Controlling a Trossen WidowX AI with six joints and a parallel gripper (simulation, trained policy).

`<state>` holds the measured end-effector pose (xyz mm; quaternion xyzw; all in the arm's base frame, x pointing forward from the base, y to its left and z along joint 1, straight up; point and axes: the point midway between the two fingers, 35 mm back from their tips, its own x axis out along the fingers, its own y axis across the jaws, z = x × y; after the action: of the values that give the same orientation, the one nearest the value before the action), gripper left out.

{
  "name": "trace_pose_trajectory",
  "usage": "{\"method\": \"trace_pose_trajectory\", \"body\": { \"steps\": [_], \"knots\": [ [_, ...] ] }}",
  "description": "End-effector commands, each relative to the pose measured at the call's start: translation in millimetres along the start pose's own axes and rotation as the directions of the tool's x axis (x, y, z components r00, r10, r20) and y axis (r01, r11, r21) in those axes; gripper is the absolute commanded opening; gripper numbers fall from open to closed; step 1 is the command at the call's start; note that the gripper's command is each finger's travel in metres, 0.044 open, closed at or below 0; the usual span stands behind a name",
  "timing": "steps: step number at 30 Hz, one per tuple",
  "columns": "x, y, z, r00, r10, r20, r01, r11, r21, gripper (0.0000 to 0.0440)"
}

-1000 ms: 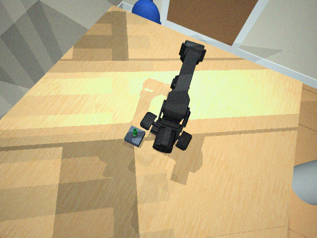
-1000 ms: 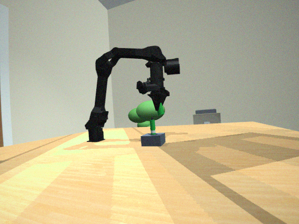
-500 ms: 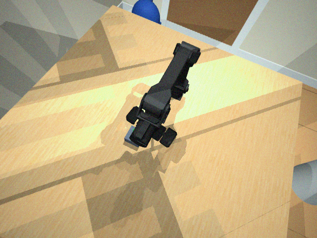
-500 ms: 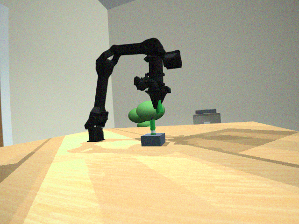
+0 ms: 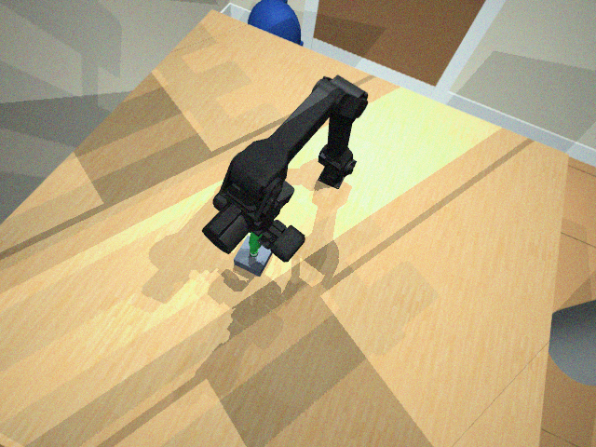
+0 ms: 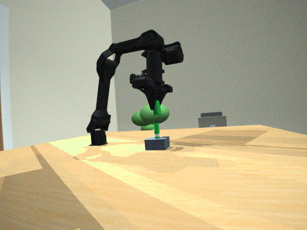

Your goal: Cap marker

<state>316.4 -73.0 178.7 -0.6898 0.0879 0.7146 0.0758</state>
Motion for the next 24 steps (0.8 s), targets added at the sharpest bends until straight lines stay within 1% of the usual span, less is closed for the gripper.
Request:
{"method": "trace_pose_trajectory", "body": {
  "steps": [1,16,24],
  "knots": [
    [0,8,-1,1.0,-0.01,0.008,0.01,1.0,0.014,0.0],
    [27,8,1,0.997,-0.03,0.071,0.028,0.999,0.024,0.0],
    [48,8,3,0.994,-0.043,0.101,0.04,0.999,0.032,0.0]
  ]
}}
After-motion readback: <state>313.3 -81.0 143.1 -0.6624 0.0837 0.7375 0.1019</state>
